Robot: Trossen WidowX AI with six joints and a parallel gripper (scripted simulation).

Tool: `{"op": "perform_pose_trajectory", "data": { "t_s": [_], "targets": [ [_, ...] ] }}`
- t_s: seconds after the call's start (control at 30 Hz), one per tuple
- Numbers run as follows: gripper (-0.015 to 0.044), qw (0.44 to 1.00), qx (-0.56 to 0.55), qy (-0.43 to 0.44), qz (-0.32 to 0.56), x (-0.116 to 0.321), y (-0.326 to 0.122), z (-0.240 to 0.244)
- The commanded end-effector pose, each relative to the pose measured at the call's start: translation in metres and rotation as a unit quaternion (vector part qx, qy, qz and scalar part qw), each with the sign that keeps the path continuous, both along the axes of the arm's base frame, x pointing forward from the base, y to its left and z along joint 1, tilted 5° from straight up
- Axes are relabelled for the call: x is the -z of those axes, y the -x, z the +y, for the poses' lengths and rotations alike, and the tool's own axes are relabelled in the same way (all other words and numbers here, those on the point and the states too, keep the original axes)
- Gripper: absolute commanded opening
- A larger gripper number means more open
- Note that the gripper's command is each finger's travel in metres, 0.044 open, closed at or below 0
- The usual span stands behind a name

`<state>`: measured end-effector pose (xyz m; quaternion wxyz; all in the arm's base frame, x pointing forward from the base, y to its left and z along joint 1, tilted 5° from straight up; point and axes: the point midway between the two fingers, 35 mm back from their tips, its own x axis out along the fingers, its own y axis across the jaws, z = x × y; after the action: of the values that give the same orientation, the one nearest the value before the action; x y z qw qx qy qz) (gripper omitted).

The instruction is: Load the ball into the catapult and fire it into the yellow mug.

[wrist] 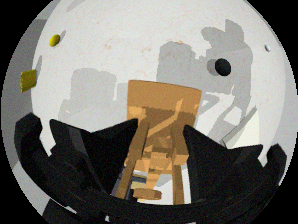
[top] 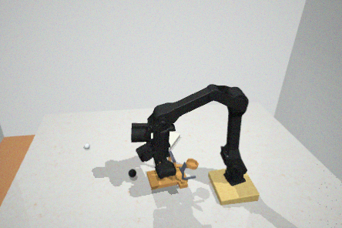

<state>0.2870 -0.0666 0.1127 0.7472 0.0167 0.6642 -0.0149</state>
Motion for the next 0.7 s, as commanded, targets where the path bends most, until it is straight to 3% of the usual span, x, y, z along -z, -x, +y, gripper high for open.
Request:
{"op": "perform_pose_trajectory", "data": {
  "t_s": [0.0, 0.33, 0.67],
  "targets": [
    [0.0, 0.999, -0.048, 0.001, 0.003, -0.003, -0.006, 0.031],
    [0.0, 0.977, -0.214, 0.015, 0.006, -0.001, -0.006, 0.145],
    [0.0, 0.927, -0.374, 0.028, 0.003, 0.0, 0.038, 0.262]
  ]
}}
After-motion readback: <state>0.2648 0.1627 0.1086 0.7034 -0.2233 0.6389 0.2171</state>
